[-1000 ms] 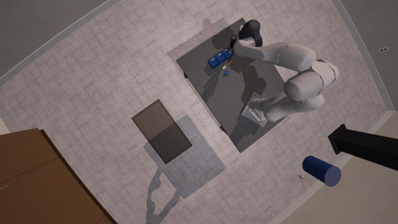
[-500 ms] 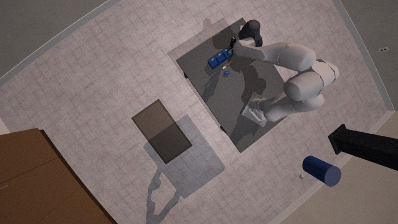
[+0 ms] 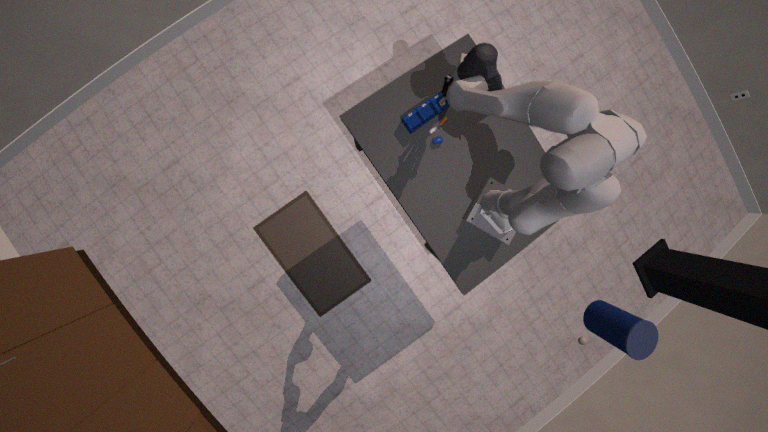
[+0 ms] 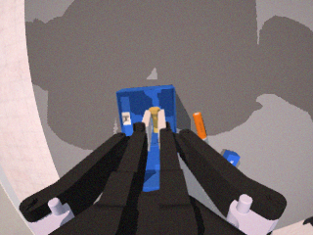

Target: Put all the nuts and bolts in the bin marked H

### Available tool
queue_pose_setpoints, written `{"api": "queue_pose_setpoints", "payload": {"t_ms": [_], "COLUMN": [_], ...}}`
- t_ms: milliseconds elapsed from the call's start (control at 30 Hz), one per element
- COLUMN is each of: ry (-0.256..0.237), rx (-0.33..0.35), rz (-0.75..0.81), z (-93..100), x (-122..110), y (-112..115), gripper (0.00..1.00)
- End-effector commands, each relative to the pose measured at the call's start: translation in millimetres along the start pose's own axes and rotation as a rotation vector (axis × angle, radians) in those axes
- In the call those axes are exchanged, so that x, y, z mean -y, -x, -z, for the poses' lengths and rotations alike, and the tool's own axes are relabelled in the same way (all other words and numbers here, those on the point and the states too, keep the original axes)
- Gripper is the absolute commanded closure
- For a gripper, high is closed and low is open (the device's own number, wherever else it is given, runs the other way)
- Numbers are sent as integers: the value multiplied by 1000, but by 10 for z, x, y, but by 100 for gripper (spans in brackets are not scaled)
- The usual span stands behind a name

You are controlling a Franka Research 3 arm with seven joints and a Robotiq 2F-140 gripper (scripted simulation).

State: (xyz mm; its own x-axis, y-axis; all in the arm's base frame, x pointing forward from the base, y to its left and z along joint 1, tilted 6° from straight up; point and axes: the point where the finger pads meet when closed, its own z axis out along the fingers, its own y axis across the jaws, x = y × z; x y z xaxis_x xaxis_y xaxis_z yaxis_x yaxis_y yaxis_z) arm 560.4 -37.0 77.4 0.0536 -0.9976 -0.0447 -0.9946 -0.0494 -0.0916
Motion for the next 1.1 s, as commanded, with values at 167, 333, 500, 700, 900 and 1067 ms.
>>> {"api": "queue_pose_setpoints", "payload": {"t_ms": [167, 333, 500, 700, 900, 1067], "ry": [-8, -8, -8, -8, -8, -8], "rx": [1, 1, 1, 1, 1, 1], "rz": [9, 9, 9, 9, 9, 9], "z": [-173, -183, -183, -183, -183, -183], "x": [21, 37, 53, 53, 51, 51], "y": [-6, -10, -14, -13, -13, -13], "gripper": [94, 94, 94, 94, 82, 82]}}
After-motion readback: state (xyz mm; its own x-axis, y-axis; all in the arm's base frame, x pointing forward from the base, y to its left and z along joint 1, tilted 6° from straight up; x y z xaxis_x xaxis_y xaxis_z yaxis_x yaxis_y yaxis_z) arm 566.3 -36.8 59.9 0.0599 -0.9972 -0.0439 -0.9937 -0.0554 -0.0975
